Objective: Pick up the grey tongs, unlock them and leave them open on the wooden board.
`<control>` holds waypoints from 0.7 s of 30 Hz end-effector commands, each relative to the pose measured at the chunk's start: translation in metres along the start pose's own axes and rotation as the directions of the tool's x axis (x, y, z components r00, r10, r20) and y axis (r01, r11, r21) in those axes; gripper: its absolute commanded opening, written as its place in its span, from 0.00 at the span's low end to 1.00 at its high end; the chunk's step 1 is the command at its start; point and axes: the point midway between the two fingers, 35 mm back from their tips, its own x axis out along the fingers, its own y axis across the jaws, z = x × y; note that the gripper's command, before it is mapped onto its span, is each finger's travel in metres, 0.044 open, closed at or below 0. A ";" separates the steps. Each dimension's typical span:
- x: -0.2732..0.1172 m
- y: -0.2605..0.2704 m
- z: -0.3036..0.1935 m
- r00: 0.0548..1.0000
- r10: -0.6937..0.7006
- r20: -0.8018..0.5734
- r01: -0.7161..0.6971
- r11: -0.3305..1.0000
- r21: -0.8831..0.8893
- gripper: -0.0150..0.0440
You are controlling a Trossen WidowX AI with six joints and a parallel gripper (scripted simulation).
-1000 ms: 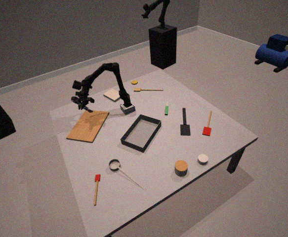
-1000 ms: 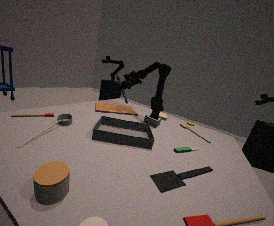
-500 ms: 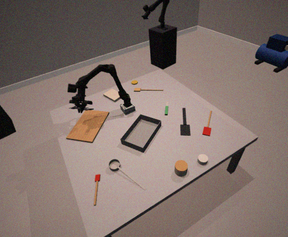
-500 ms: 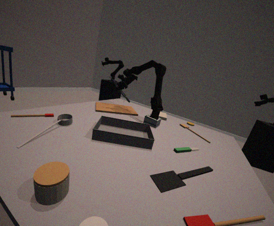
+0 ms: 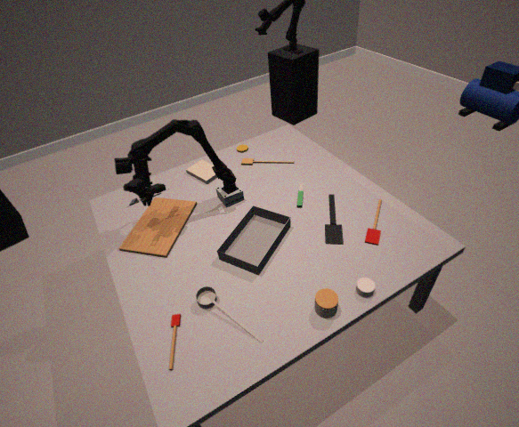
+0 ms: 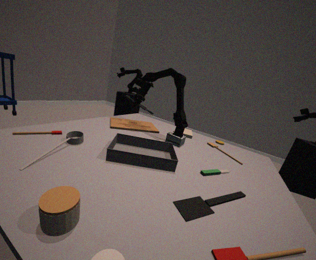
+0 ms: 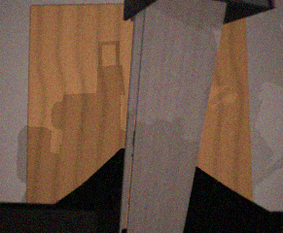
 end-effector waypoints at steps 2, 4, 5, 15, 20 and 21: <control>-0.003 0.001 0.003 0.996 -0.019 -0.089 0.018 1.000 -0.012 0.00; -0.003 0.002 0.002 0.991 -0.025 -0.131 0.022 1.000 -0.021 0.00; -0.003 0.003 0.002 0.988 -0.028 -0.153 0.025 0.999 -0.025 0.00; -0.008 0.008 0.000 0.935 -0.071 -0.348 0.045 0.996 -0.082 0.00; -0.010 0.009 -0.001 0.916 -0.085 -0.392 0.050 0.994 -0.098 0.00; -0.010 0.009 -0.001 0.916 -0.085 -0.392 0.050 0.994 -0.098 0.00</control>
